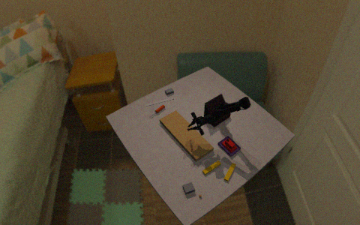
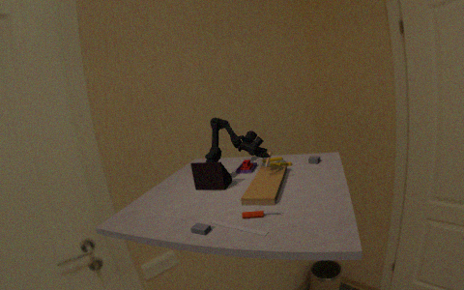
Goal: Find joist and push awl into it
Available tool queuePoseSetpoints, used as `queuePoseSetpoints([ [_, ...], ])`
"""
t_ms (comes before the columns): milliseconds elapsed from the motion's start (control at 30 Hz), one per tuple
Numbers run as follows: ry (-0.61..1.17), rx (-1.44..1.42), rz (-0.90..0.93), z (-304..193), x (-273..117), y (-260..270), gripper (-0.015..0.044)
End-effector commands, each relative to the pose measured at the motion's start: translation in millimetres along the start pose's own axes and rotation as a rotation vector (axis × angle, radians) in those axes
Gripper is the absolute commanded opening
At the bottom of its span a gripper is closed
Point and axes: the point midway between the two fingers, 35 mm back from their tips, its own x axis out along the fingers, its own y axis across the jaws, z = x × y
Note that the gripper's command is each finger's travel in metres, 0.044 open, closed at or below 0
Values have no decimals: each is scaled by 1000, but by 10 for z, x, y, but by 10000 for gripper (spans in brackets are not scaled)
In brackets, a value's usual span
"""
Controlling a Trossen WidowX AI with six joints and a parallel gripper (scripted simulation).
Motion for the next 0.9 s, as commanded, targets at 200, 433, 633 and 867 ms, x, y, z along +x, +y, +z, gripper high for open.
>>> queuePoseSetpoints([
  [200, -218, 209, 157, 262, -350, 548, 0],
  [433, -308, 350, 275, 366, -604, 810, 0],
  [633, -308, 350, 275, 366, -604, 810, 0],
  [867, -308, 350, 275, 353, -596, 817, 0],
])
